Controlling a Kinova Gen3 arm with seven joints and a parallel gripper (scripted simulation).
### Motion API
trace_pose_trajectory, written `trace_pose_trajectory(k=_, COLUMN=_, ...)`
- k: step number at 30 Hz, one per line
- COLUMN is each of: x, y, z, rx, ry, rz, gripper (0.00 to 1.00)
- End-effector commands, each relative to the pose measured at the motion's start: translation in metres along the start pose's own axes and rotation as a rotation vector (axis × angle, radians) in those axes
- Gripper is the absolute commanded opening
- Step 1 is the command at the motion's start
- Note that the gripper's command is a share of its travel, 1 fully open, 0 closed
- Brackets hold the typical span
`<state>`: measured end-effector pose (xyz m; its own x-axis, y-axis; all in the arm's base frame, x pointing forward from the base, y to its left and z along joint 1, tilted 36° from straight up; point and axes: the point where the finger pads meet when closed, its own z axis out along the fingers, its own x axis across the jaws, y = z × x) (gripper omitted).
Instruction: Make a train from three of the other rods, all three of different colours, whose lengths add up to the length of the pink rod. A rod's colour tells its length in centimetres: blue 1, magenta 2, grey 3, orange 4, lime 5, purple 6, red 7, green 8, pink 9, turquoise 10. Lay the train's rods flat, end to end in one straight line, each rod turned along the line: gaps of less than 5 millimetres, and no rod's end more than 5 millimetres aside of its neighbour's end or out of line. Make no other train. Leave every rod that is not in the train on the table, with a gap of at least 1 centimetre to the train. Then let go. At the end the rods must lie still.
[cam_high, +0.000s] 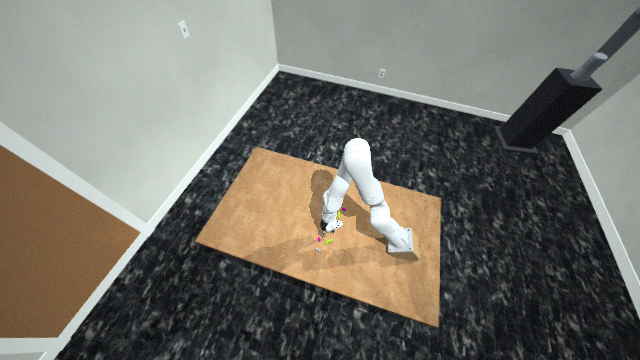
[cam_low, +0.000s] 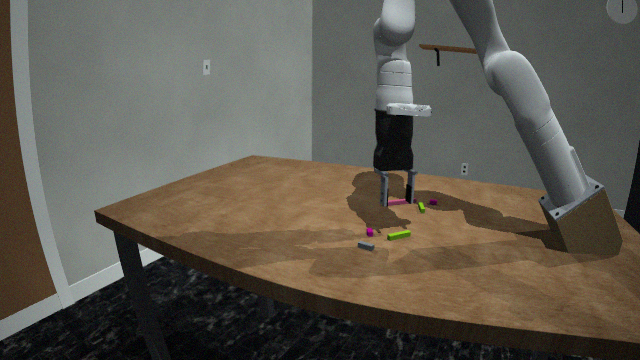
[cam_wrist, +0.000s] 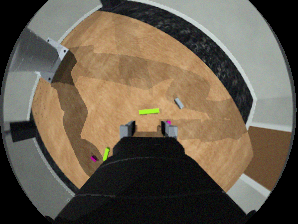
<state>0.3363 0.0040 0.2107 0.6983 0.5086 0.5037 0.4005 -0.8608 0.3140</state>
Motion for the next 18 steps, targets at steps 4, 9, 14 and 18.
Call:
trace_pose_trajectory(k=4, x=0.0011, y=-0.0015, z=0.0004, rx=0.004, ry=0.003, rz=-0.056, gripper=1.00)
trace_pose_trajectory(k=9, x=0.0008, y=-0.0011, z=0.0005, rx=0.003, ry=0.003, rz=-0.076, gripper=1.00)
trace_pose_trajectory(k=14, x=0.0008, y=-0.0010, z=0.0006, rx=0.003, ry=0.003, rz=-0.079, gripper=1.00)
trace_pose_trajectory(k=18, x=0.0008, y=-0.0010, z=0.0006, rx=0.003, ry=0.003, rz=-0.079, gripper=1.00)
